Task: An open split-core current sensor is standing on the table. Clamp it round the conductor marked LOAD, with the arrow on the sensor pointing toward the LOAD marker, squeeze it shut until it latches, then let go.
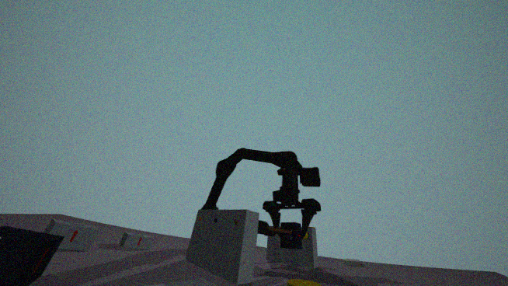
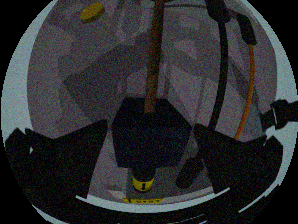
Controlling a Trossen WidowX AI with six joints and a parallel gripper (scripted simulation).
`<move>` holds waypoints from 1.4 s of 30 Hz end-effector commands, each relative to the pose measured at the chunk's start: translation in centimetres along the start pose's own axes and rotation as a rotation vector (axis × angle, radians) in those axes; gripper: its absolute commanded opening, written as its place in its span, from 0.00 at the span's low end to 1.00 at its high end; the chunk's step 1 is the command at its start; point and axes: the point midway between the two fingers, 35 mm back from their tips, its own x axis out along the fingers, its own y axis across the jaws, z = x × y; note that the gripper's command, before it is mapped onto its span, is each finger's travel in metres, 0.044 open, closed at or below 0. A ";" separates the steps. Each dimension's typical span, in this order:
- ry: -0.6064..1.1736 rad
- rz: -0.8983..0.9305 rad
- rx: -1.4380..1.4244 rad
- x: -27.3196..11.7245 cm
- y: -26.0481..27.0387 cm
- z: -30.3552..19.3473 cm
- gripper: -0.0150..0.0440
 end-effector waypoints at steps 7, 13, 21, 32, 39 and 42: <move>0.008 0.269 0.004 -8.3 -2.7 0.3 1.00; -0.042 0.325 -0.099 -8.3 -2.9 -0.8 1.00; -0.387 0.554 -0.610 -8.1 -5.9 -5.1 1.00; -0.800 0.634 -0.994 -7.5 -10.9 -6.6 1.00; -0.771 0.631 -0.982 -7.4 -10.6 -6.8 1.00; -0.771 0.631 -0.982 -7.4 -10.6 -6.8 1.00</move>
